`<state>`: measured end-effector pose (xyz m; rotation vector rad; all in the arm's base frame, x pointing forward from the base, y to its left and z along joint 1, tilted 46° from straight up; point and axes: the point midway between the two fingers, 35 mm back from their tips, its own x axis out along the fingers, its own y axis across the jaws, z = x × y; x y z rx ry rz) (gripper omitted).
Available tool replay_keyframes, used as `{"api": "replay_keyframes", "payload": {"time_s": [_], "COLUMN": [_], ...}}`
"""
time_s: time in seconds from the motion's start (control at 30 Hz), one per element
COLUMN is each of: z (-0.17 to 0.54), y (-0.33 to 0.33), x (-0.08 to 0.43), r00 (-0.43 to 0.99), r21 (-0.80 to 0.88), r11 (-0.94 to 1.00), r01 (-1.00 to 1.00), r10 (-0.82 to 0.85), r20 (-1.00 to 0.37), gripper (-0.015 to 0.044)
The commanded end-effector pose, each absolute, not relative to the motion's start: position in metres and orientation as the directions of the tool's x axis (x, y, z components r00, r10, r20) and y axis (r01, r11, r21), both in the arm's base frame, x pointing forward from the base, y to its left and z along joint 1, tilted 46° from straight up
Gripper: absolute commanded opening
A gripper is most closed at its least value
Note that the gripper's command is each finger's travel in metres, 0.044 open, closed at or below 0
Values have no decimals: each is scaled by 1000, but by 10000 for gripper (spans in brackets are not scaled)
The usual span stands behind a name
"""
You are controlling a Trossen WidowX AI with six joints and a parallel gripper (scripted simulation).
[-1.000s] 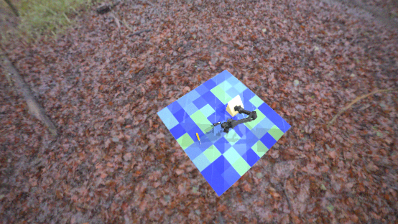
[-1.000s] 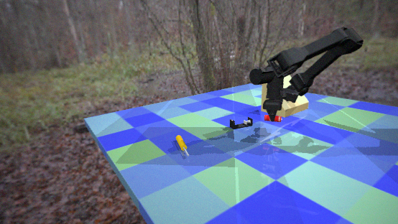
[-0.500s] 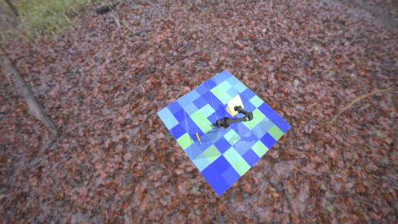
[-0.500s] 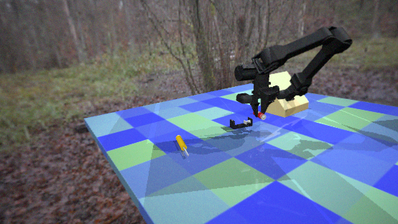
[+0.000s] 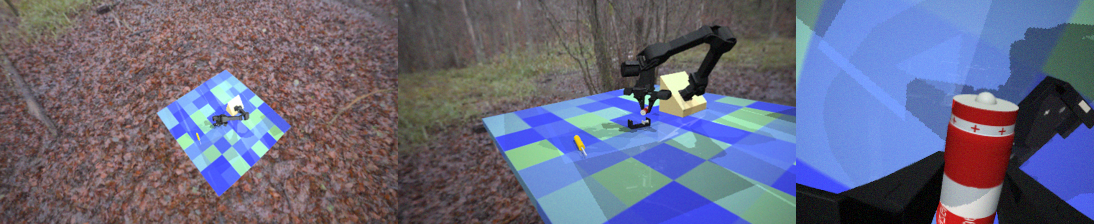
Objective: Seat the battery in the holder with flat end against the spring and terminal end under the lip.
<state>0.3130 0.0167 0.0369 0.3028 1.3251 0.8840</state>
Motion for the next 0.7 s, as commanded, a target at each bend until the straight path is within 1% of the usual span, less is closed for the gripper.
{"api": "replay_keyframes", "payload": {"time_s": [0.0, 0.17, 0.23, 0.47, 0.67], "z": [29, 18, 15, 16, 7], "y": [4, -10, -14, -14, -8], "x": [316, 318, 319, 320, 322], "r00": [-14, -16, -16, -12, 40], "r21": [695, 695, 685, 684, 677], "r11": [701, 706, 697, 694, 701], "r01": [-159, 137, 215, 224, 225], "r10": [703, 703, 703, 704, 688], "r20": [-711, -711, -711, -710, -725], "gripper": [80, 80, 80, 80, 80]}}
